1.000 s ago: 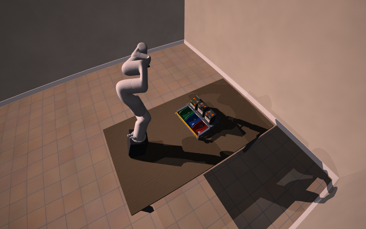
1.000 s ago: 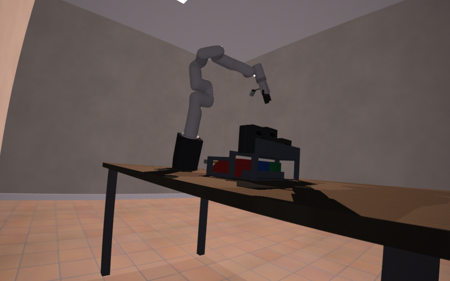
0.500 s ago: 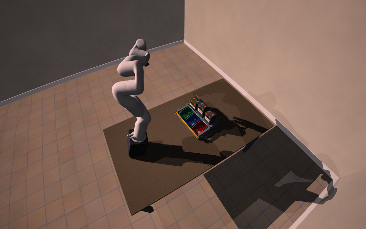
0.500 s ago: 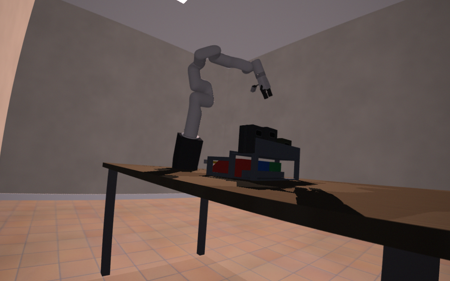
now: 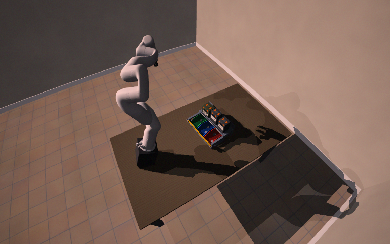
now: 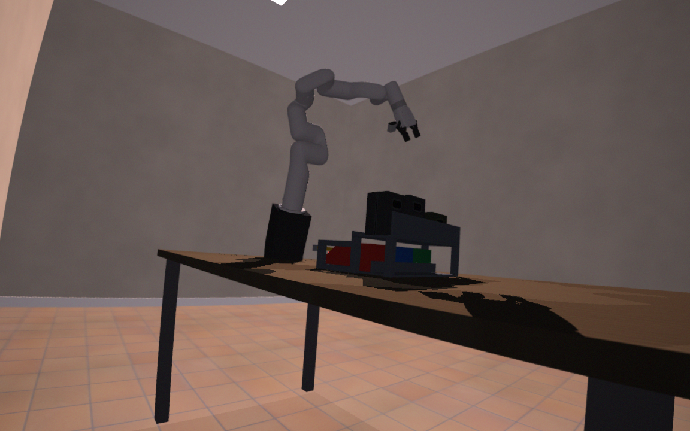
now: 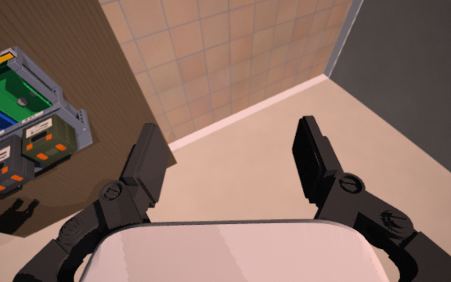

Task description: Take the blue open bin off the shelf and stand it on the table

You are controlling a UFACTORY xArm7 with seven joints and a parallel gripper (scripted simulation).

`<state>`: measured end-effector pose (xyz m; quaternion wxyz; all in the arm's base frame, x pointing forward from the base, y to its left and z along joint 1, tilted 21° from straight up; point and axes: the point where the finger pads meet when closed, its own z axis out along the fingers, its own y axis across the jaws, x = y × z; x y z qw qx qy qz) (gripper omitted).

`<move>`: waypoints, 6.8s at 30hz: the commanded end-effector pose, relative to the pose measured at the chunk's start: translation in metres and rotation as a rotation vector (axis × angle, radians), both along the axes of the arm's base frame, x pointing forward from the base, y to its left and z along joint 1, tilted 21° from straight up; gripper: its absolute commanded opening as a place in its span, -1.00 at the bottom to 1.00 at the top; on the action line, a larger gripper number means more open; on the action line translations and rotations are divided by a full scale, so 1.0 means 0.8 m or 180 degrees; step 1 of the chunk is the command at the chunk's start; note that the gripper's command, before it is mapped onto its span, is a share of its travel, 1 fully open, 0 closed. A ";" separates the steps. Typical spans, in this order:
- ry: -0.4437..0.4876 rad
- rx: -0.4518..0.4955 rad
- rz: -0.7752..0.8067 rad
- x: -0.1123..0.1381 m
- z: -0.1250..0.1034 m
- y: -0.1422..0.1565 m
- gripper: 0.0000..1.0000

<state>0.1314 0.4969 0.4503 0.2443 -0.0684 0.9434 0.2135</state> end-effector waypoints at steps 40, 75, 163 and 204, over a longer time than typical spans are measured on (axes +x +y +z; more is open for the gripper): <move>0.0283 0.0886 -0.2301 -0.002 0.038 -0.007 1.00; 0.0475 0.1471 -0.3838 -0.002 0.033 -0.006 1.00; 0.0560 0.1731 -0.4525 -0.002 0.033 -0.006 1.00; 0.1243 0.0673 -0.4675 0.003 0.035 -0.017 1.00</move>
